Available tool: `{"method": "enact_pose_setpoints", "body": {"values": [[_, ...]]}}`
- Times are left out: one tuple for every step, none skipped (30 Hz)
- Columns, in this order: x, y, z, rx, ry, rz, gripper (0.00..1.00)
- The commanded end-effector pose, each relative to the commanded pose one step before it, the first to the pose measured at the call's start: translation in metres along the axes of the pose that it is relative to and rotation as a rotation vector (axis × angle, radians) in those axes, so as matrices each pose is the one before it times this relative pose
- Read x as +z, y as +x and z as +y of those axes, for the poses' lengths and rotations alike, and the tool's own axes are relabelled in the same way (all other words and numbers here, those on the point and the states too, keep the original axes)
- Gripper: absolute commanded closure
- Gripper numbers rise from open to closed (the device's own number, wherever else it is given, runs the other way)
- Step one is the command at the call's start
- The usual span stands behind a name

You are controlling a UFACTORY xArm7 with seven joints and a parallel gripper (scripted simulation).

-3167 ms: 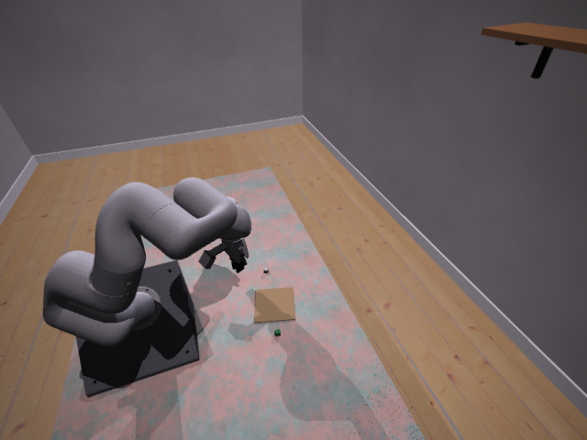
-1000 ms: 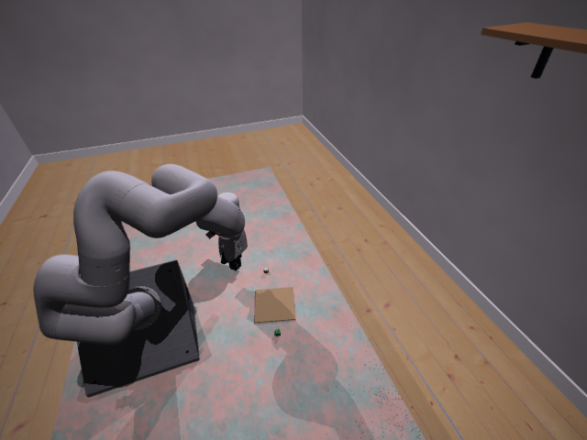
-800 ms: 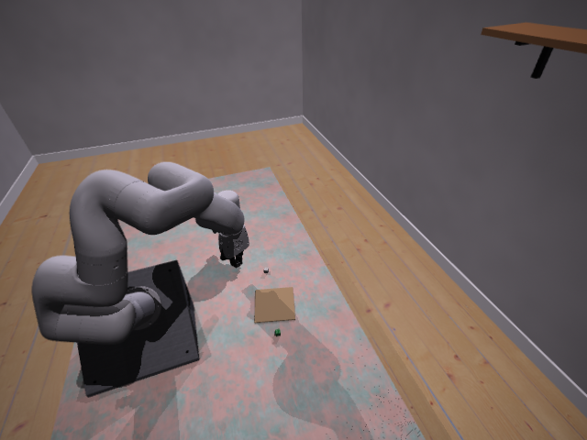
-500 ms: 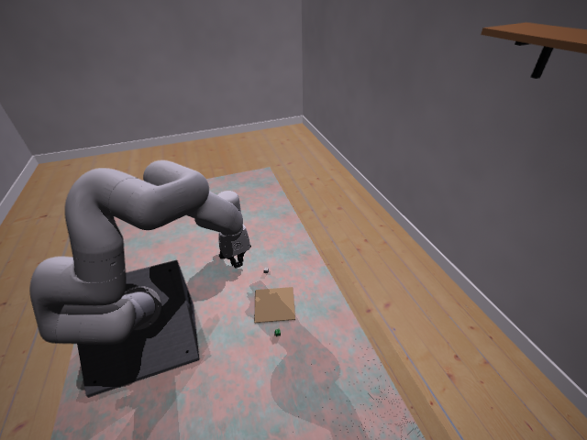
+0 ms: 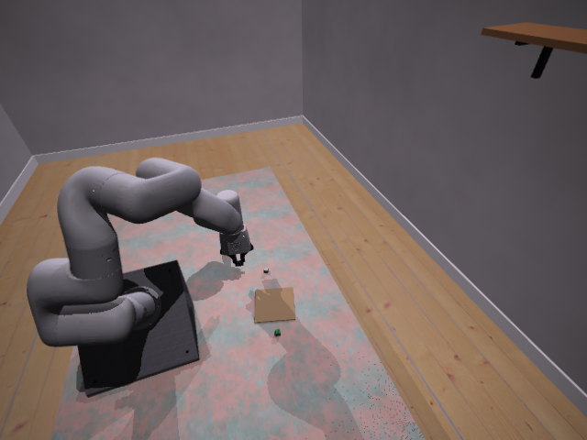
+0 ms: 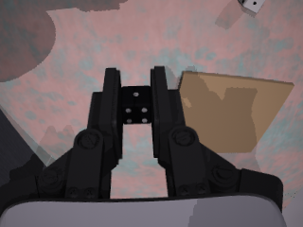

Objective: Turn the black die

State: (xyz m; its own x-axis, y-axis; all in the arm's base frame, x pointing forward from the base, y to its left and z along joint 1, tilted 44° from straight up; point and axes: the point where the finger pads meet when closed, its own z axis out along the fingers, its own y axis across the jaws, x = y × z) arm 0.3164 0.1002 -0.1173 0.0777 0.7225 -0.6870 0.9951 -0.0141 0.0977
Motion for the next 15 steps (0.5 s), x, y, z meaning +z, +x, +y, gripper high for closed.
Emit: {"method": "enact_pose_setpoints", "body": {"values": [[-0.00152,0.00144,0.00114,0.01908,-0.00497,0.00506,0.89],[0.00008,-0.00002,-0.00002,-0.00019,0.00036,0.0049,0.89],[0.00012,-0.00005,-0.00004,-0.00032,0.00058,0.00895,0.89],[0.00015,-0.0001,-0.00005,-0.0004,0.00074,0.01379,0.89],[0.00014,-0.00018,-0.00006,-0.00037,0.00069,0.01914,0.89],[0.00004,-0.00032,-0.00005,-0.00018,0.0003,0.02473,0.89],[-0.00017,-0.00052,-0.00001,0.00025,-0.00056,0.03031,0.89],[-0.00052,-0.0008,0.00006,0.00093,-0.00202,0.0356,0.89],[0.0,0.0,0.0,0.0,0.0,0.0,0.89],[0.0,0.0,0.0,0.0,0.0,0.0,0.89],[0.00052,-0.0004,-0.00041,-0.00118,0.00272,0.04287,0.89],[0.00005,-0.00061,-0.00017,-0.00043,0.00093,0.04801,0.89],[-0.00098,-0.00105,0.00034,0.00118,-0.0033,0.05175,0.89],[0.0005,-0.00026,-0.00049,-0.00085,0.00248,0.02162,0.89],[0.00024,-0.0003,-0.00034,-0.00053,0.00155,0.02364,0.89]]}}
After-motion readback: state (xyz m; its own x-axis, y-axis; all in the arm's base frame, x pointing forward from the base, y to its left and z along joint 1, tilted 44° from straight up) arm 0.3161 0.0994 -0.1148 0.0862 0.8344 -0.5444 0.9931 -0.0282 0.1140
